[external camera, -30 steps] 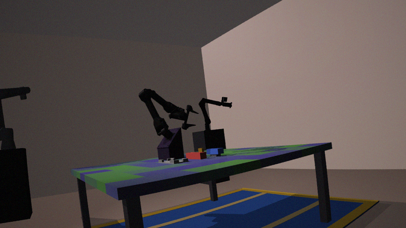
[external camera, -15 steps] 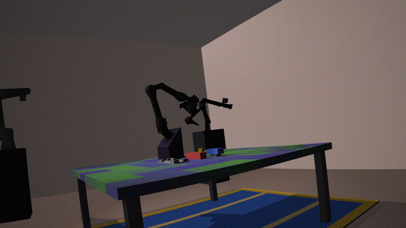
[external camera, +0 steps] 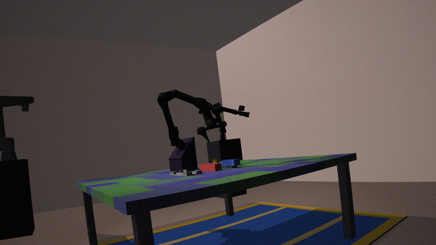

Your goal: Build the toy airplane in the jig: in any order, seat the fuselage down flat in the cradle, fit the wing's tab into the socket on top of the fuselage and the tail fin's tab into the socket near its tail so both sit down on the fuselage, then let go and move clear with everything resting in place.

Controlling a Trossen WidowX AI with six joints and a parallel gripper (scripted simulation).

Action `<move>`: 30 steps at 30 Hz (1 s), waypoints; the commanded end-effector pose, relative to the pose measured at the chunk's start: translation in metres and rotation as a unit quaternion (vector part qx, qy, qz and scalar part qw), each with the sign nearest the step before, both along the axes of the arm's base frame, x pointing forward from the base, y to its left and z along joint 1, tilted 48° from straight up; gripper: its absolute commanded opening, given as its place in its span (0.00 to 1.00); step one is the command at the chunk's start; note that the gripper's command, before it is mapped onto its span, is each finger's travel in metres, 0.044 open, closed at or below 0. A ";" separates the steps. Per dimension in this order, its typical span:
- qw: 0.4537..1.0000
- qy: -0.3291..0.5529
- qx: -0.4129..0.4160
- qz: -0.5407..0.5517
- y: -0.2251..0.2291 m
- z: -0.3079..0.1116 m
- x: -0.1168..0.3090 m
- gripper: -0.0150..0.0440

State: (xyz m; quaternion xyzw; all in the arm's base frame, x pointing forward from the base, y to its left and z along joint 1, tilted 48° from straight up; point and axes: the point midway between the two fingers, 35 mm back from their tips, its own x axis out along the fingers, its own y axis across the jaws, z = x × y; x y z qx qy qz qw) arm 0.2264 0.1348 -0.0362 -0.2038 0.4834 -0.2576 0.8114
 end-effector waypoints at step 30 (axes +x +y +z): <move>0.978 0.191 -0.079 -0.011 -0.136 -0.022 0.049 1.00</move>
